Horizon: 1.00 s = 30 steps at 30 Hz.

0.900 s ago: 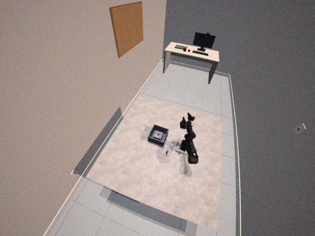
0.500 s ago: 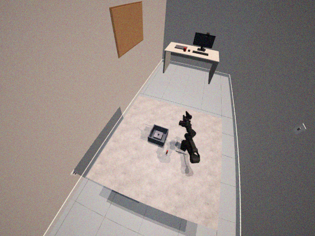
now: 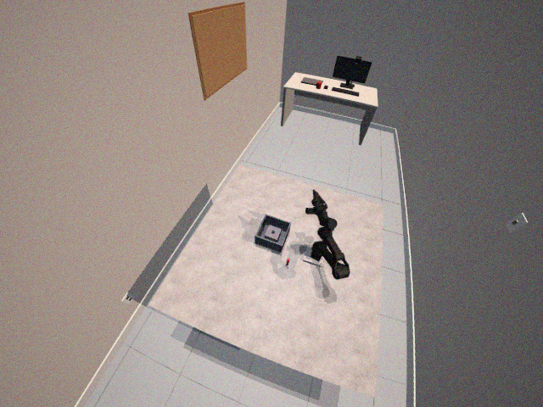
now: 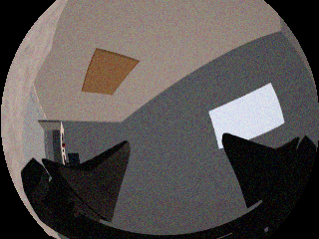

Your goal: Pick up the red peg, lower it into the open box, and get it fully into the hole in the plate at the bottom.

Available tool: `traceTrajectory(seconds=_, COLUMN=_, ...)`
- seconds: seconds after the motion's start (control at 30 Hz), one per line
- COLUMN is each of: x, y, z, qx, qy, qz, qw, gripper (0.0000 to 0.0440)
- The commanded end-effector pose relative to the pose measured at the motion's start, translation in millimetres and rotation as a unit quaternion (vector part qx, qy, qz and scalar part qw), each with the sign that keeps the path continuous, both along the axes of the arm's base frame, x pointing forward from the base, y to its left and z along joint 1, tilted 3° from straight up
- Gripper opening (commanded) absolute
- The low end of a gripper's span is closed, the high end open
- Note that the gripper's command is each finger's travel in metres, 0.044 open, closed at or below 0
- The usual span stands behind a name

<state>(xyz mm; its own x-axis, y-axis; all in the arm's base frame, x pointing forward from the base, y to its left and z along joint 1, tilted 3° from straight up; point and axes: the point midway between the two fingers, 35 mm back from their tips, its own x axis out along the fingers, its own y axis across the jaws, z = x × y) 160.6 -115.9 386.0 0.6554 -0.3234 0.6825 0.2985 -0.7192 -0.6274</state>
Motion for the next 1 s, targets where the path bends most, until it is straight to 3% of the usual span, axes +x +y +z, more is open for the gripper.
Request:
traceTrajectory(seconds=0.0, x=8.3, y=-4.8, z=-0.9, qx=0.056, qy=-0.005, qz=0.038, qw=0.998, gripper=0.0440)
traceTrajectory(seconds=0.47, x=43.1, y=-14.4, z=-20.3, qx=0.259, qy=-0.008, qz=0.159, qw=0.953, gripper=0.0440)
traceTrajectory(seconds=0.97, x=81.4, y=-9.9, z=-52.1, qx=0.474, qy=-0.003, qz=0.246, qw=0.846, gripper=0.0440)
